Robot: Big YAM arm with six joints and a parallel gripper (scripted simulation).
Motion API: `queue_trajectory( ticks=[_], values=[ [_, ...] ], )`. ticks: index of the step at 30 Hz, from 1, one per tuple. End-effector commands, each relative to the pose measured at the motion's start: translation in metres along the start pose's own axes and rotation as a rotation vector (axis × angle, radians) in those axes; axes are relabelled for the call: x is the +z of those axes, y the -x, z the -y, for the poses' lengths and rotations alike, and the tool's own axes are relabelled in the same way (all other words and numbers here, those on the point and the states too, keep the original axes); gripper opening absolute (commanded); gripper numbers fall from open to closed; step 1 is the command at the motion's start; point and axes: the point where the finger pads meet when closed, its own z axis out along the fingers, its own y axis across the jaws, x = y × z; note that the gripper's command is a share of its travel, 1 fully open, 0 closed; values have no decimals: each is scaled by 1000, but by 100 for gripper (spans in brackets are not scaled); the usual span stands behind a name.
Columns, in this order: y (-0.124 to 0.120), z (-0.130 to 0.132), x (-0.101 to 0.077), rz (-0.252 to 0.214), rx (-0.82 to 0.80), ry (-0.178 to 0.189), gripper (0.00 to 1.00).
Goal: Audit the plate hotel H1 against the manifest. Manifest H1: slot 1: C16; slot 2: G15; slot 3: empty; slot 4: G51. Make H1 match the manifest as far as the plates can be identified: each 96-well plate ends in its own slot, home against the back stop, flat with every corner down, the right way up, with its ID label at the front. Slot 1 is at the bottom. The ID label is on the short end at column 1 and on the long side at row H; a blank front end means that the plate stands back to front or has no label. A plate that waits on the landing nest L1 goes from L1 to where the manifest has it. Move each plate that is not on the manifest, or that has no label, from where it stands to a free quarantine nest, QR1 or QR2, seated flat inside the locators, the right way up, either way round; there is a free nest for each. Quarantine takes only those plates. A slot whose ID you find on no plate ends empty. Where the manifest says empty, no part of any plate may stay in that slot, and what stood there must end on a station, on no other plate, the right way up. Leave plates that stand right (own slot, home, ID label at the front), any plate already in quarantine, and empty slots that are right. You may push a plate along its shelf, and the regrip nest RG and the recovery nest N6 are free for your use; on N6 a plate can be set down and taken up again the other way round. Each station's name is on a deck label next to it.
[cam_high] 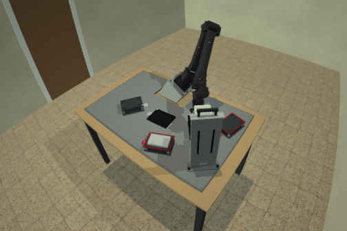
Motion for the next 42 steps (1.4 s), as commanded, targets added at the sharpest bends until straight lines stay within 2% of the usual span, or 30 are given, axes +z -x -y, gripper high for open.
queue_trajectory(
  ticks=[1, 42],
  values=[
    [36, -5, 6, 69, -18, 11, 0],
    [53, -4, 23, 69, -18, 10, 0]
  ],
)
